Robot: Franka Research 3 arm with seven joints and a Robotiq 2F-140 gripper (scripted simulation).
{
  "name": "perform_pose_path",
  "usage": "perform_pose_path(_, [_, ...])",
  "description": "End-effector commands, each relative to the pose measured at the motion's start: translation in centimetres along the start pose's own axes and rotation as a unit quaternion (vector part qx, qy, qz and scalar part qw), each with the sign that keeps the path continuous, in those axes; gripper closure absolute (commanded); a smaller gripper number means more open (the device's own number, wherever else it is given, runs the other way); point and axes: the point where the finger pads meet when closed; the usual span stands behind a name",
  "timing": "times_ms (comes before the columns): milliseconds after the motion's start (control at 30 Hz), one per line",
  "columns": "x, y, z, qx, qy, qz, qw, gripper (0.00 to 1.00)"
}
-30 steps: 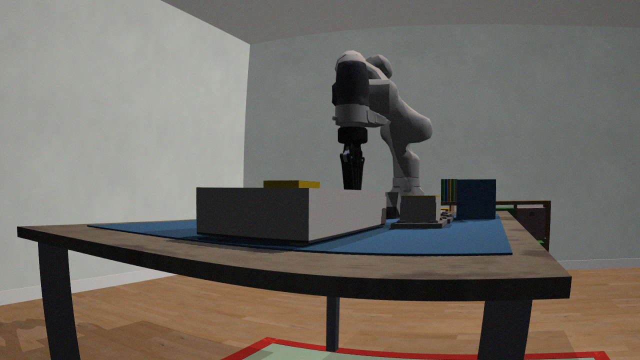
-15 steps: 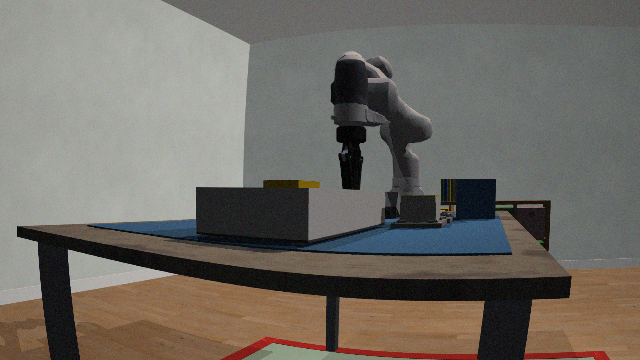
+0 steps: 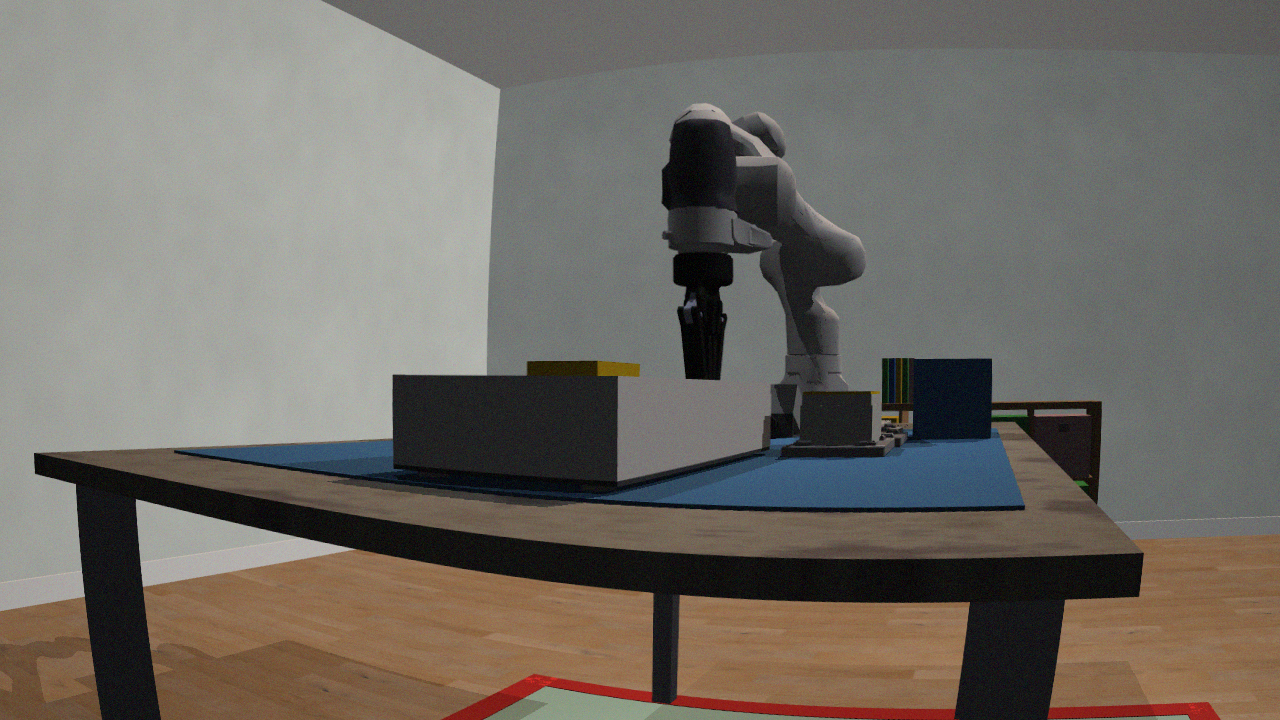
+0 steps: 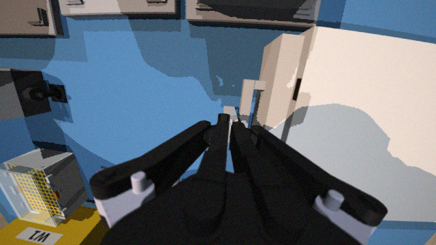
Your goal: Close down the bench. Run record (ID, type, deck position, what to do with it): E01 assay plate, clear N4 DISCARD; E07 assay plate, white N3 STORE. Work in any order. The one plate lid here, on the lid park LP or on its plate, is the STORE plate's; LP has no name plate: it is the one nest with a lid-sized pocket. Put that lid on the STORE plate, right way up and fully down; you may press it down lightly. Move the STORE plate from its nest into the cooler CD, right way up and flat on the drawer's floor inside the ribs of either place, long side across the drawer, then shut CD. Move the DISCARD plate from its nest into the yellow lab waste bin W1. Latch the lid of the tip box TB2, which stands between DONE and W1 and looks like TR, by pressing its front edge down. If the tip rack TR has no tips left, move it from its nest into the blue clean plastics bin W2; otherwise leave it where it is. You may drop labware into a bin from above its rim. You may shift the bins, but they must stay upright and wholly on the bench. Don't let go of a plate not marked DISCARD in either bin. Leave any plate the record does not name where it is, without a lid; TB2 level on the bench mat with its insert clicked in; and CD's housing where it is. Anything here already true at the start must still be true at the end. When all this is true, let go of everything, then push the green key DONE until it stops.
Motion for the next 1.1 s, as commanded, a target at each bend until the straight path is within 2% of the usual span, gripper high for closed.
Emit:
perform_pose_path(0, [-0.07, -0.10, 0.21, -0.002, 0.003, -0.001, 1.000, 1.00])
perform_pose_path(800, [-0.07, -0.10, 0.21, -0.002, 0.003, -0.001, 1.000, 1.00])
perform_pose_path(1067, [-0.11, -0.10, -0.59, -0.002, 0.003, -0.001, 1.000, 1.00])
Point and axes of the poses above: the point where the finger pads meet when closed, its own y axis back along the fingers, its own z axis across the jaws, x = y × z, and after that the axes turned 3 degrees about -y, right-handed
